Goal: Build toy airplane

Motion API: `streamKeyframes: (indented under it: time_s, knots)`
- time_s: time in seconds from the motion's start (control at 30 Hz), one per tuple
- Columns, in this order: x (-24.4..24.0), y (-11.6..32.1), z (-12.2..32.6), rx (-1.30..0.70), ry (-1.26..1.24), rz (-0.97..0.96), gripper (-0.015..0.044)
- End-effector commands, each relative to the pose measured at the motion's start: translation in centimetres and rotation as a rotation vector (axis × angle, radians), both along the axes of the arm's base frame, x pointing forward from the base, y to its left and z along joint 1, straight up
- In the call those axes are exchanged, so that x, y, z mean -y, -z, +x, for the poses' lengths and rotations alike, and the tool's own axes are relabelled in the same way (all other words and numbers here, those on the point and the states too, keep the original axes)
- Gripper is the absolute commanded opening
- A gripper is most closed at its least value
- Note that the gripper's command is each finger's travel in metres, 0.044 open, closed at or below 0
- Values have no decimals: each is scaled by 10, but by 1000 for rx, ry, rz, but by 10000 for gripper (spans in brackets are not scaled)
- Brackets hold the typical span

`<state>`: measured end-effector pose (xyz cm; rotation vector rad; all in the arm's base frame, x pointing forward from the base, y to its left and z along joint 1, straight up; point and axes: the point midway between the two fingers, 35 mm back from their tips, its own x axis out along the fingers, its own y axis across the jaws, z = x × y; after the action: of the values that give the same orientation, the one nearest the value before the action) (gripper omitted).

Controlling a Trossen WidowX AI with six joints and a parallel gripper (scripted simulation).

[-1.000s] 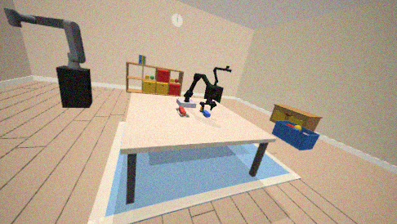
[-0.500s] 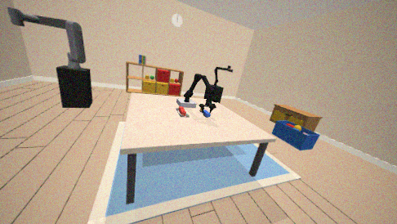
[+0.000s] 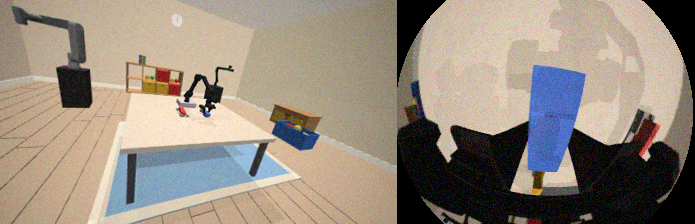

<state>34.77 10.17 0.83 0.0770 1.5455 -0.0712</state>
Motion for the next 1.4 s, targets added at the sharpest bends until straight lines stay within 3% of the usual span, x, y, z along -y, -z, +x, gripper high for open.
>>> streamKeyframes:
  time_s: [0.0,0.13,0.3,1.37]
  knots:
    - [0,1,0,0,6,0,158]
    - [0,1,0,0,6,0,131]
    - [0,-3,0,-2,3,1,0]
    - [-2,-98,2,-2,1,2,0]
